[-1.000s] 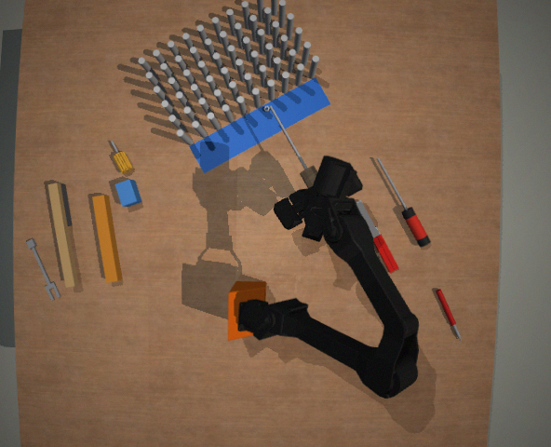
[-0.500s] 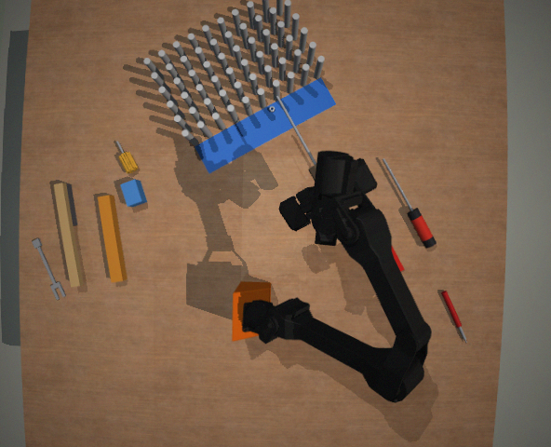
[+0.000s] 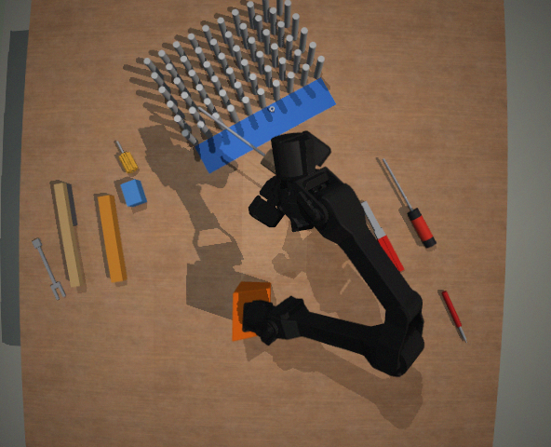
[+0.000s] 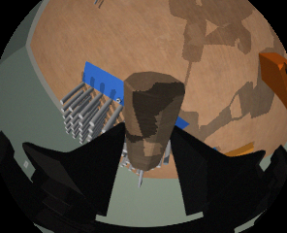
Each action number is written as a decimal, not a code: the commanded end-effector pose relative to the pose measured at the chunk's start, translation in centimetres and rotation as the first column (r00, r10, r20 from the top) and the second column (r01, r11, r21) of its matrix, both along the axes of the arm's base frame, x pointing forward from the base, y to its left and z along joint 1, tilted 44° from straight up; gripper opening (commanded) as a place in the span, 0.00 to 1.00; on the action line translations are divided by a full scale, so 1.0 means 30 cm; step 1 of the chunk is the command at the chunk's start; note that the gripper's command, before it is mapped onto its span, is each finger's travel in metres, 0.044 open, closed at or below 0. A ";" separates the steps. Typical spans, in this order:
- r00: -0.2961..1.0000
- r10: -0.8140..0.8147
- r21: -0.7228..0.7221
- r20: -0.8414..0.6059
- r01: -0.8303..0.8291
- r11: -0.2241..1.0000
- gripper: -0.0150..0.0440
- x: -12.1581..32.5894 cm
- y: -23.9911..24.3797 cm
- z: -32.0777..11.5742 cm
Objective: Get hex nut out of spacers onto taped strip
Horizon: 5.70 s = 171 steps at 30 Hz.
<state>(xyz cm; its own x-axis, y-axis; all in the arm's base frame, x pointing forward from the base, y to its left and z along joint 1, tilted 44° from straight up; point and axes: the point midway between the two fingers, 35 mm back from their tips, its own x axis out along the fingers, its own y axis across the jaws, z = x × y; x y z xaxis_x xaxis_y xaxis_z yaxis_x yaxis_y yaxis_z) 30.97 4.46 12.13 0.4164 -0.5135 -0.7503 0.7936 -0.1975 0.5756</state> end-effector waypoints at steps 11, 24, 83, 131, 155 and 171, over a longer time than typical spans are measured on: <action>0.870 0.397 0.074 -0.293 -0.393 0.917 0.25 -0.027 0.354 -0.162; 0.597 0.646 0.182 -0.476 -0.652 0.736 0.25 -0.144 0.613 -0.293; -0.866 0.319 0.900 -0.386 -0.429 -0.076 0.25 -1.353 0.999 -0.984; -0.866 0.319 0.900 -0.385 -0.429 -0.076 0.25 -1.352 0.906 -1.132; -0.866 0.319 0.900 -0.385 -0.429 -0.077 0.25 -1.350 0.849 -1.203; -0.866 0.319 0.900 -0.385 -0.428 -0.076 0.25 -1.348 0.809 -1.248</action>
<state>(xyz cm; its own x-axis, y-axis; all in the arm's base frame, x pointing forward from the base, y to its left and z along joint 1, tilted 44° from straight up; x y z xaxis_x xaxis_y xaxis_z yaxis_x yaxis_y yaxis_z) -9.38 29.06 -24.97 -0.3281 -0.5366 -0.7774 -0.4583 0.8101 -0.3657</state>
